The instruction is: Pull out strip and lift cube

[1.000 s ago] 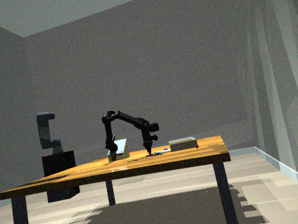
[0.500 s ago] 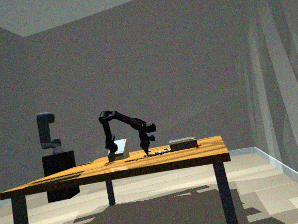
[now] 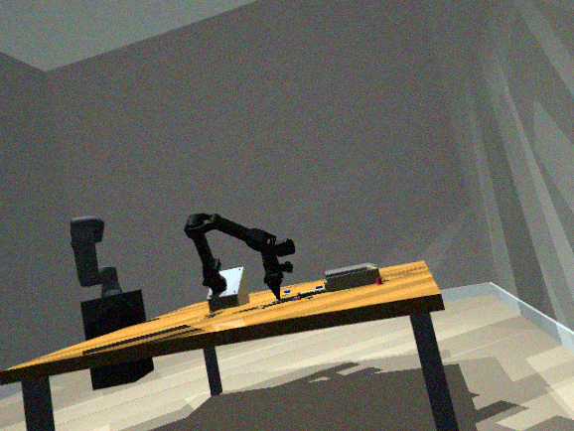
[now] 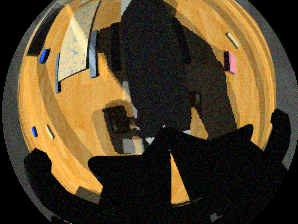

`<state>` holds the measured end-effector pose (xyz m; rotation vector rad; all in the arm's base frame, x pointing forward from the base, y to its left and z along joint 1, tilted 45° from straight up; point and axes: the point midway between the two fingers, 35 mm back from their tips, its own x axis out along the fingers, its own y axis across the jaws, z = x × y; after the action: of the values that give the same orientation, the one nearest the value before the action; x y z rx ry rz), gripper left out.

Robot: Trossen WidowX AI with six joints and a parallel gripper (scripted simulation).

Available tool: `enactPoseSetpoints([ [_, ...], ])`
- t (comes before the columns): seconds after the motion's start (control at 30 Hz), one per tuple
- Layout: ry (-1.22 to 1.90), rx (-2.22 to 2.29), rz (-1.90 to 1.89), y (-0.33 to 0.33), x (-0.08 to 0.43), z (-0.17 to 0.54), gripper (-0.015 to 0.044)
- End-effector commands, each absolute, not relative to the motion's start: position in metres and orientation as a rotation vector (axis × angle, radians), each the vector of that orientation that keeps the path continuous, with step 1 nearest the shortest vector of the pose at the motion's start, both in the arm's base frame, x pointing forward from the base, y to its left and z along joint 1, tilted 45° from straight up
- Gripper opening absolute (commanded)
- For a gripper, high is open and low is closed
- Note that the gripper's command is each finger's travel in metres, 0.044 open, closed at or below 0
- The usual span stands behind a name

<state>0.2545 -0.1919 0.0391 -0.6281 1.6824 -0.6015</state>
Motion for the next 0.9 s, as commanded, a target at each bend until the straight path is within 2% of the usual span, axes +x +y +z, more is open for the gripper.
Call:
enactPoseSetpoints([
  [0.0, 1.714, -0.627, -0.599, -0.193, 0.239, 0.036, 0.0000],
  [0.87, 1.716, -0.627, -0.598, -0.190, 0.201, 0.043, 0.0000],
])
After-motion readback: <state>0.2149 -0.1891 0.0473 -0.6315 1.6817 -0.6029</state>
